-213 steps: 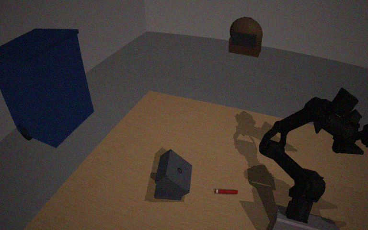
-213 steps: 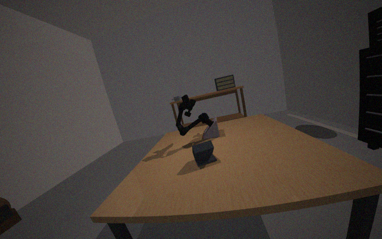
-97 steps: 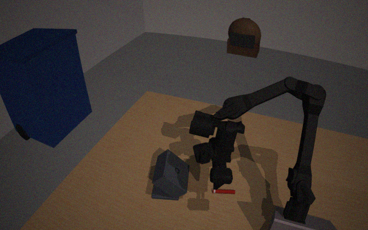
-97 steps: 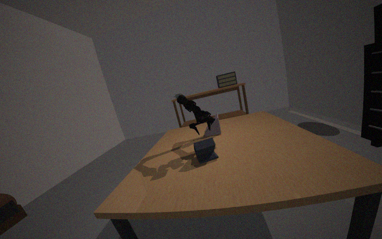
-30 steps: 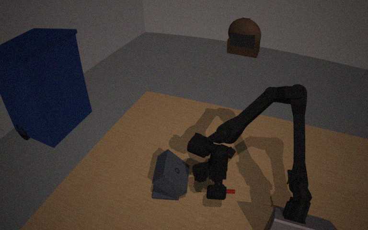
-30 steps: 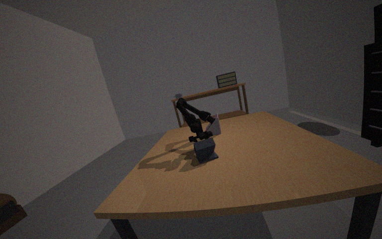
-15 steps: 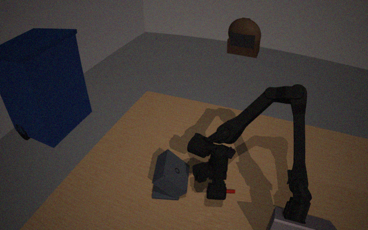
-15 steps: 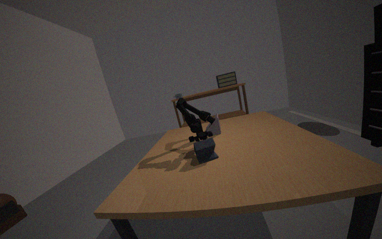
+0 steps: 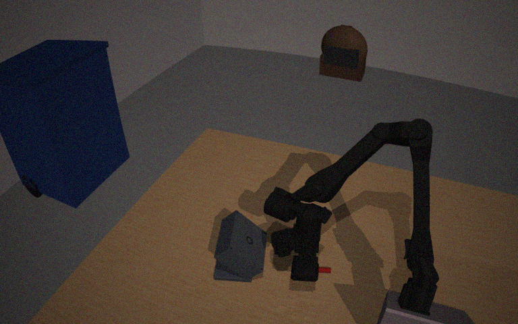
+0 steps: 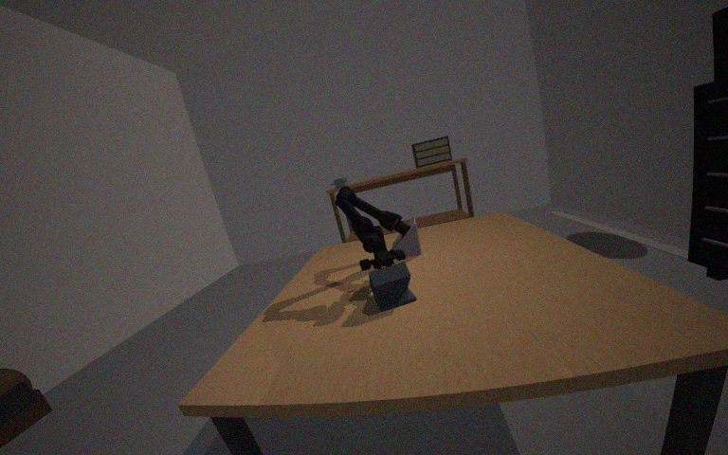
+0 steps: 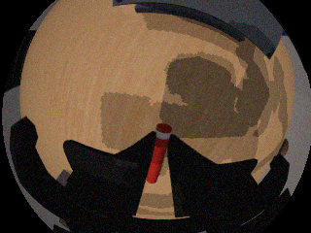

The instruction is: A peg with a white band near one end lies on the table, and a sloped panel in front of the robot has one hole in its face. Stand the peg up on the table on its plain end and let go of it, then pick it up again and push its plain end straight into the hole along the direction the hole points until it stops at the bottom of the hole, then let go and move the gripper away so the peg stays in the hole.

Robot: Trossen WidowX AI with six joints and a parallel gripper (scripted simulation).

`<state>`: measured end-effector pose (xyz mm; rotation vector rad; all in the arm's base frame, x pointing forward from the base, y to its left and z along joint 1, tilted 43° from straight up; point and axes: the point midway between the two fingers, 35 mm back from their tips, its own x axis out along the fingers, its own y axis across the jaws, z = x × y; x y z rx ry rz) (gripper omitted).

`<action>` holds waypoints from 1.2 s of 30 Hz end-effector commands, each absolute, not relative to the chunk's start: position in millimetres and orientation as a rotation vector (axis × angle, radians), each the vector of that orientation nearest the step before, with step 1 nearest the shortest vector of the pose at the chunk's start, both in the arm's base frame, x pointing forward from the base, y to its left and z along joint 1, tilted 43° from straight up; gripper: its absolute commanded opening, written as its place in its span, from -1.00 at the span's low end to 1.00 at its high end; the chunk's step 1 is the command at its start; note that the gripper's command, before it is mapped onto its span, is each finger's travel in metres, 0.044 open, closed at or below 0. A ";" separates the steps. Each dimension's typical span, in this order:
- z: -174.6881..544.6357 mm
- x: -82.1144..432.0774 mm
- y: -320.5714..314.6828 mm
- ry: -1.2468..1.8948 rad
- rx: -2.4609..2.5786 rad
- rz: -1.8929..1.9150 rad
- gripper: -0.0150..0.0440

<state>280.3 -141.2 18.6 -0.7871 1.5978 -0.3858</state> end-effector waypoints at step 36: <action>35.9 266.1 -130.4 1.295 -0.807 -0.239 -0.33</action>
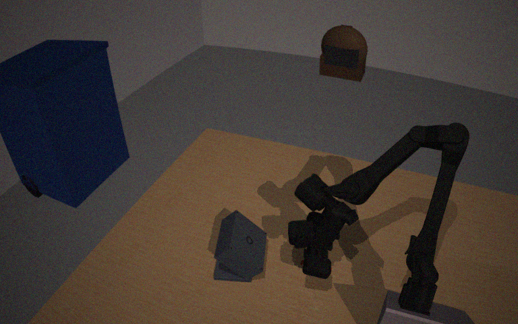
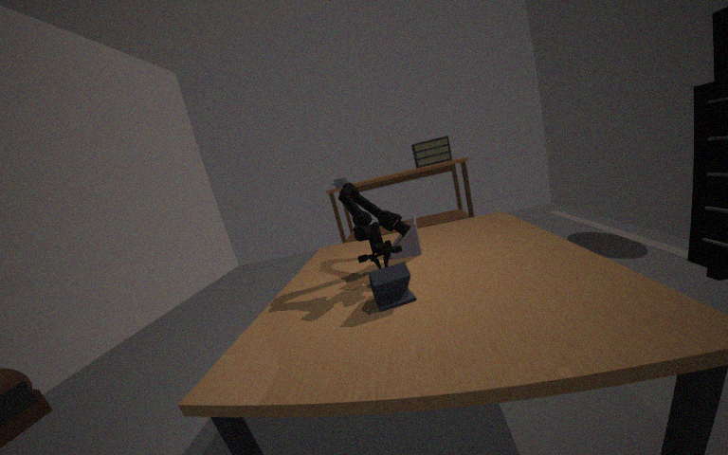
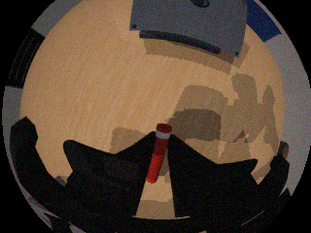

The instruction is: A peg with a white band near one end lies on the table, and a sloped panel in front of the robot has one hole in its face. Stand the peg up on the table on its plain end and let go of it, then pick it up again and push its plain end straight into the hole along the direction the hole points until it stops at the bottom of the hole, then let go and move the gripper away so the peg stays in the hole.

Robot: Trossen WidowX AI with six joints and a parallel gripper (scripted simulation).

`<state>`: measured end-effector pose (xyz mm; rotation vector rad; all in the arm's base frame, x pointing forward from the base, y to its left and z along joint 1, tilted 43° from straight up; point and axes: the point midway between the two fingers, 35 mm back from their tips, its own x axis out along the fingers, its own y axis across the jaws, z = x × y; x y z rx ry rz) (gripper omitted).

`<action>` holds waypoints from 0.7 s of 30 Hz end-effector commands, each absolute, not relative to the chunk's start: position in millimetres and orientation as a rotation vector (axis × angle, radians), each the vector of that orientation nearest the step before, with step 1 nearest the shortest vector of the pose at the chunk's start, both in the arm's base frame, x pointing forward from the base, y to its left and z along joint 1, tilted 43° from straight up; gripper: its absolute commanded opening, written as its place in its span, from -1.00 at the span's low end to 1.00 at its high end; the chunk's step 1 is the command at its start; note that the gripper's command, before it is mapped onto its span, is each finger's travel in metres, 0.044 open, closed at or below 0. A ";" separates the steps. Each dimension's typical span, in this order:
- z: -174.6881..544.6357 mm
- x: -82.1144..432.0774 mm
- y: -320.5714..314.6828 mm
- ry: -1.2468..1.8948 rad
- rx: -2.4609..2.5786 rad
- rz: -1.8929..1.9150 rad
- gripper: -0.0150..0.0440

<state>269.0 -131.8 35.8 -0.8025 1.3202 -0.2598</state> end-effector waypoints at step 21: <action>44.5 255.6 -126.6 1.125 -0.812 -0.160 -0.33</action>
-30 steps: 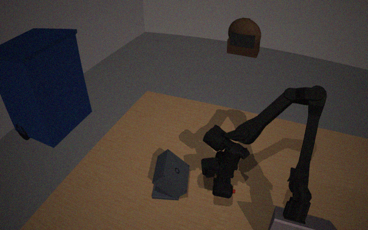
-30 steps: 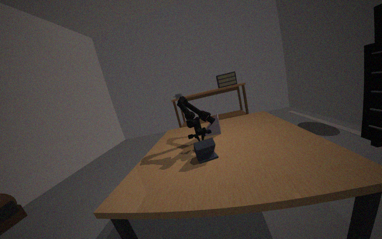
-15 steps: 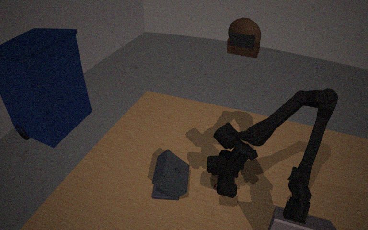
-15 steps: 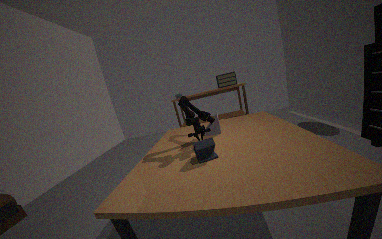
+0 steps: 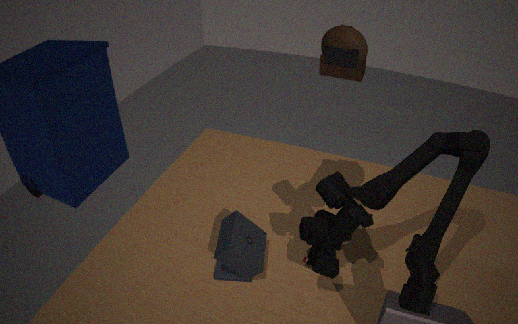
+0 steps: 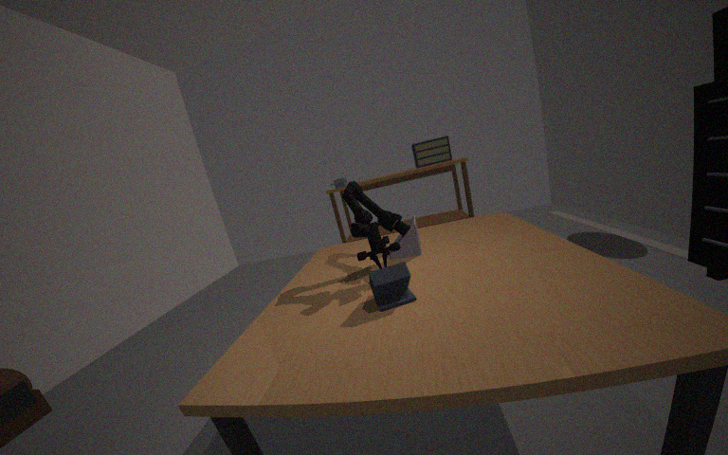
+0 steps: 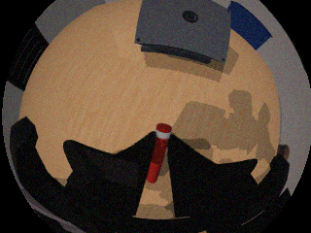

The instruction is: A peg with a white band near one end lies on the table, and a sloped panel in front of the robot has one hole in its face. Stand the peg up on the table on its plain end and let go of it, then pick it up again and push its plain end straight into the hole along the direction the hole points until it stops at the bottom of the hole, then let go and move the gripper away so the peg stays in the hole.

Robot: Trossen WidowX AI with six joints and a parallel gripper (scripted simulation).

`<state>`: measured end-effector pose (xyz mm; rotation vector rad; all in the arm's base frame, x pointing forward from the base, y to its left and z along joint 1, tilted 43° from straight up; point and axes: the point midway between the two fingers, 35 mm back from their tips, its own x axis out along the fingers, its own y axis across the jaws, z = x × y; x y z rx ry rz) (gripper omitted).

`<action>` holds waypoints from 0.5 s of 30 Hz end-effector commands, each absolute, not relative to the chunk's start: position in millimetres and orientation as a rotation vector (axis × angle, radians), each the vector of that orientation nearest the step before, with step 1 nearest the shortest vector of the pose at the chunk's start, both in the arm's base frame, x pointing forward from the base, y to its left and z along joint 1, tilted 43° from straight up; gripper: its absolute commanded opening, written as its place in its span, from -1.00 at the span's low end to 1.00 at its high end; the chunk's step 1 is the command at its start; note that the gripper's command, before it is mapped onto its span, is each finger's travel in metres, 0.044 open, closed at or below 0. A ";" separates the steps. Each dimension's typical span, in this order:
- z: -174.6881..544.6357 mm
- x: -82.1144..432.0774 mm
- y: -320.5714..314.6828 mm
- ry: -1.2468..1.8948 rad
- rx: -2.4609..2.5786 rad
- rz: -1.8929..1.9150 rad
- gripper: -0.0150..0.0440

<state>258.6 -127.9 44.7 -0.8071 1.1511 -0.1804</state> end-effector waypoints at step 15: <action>49.9 247.1 -125.0 1.003 -0.812 -0.105 -0.33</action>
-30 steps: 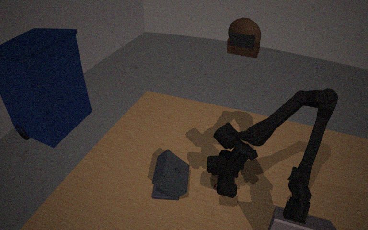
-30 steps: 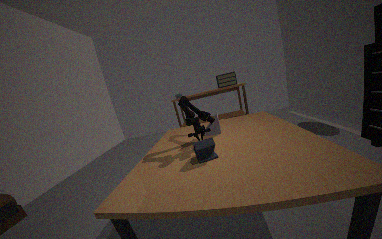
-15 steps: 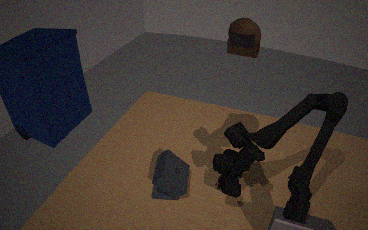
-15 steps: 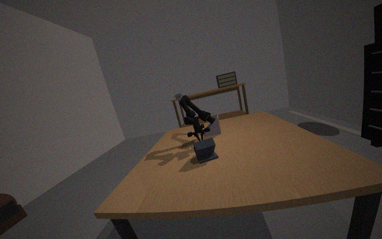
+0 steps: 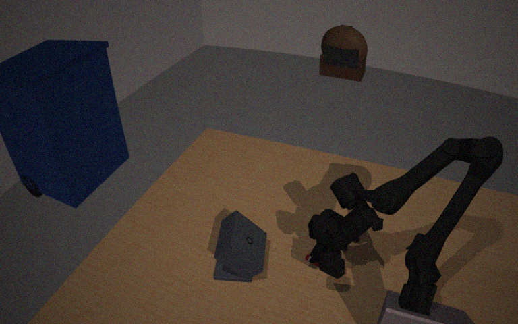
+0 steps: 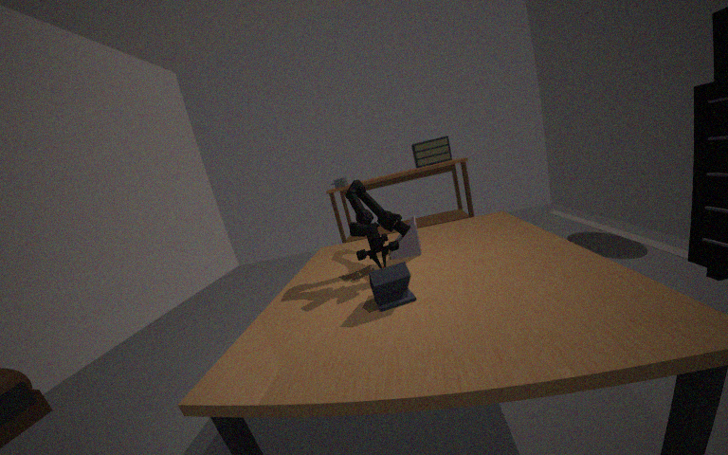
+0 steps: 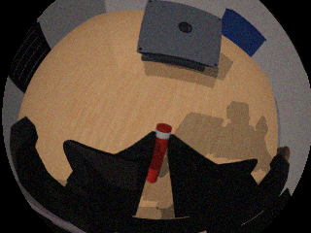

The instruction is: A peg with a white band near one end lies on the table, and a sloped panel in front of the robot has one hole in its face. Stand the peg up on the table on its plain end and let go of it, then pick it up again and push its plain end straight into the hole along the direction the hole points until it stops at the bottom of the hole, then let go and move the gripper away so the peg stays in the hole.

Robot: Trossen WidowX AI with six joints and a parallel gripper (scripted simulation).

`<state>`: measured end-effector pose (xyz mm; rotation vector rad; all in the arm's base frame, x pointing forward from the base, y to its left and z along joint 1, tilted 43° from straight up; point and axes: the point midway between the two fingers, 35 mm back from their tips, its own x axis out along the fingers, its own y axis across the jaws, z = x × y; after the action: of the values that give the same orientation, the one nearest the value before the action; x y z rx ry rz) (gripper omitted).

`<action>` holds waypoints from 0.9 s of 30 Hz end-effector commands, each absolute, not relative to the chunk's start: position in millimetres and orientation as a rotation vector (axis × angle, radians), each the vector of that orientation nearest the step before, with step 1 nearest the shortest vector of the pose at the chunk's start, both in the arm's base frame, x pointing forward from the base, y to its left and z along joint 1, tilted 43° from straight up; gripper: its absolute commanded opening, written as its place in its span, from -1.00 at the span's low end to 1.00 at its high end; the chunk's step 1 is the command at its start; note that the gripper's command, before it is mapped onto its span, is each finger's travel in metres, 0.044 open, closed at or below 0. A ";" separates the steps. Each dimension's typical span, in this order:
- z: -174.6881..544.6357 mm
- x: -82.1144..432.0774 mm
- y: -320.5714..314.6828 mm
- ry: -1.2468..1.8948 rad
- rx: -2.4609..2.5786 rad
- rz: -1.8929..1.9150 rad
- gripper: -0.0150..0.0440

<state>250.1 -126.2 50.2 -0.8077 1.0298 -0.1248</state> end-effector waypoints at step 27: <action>57.5 230.4 -124.4 0.784 -0.807 -0.009 -0.33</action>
<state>233.4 -125.5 58.2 -0.8039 0.8120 -0.0267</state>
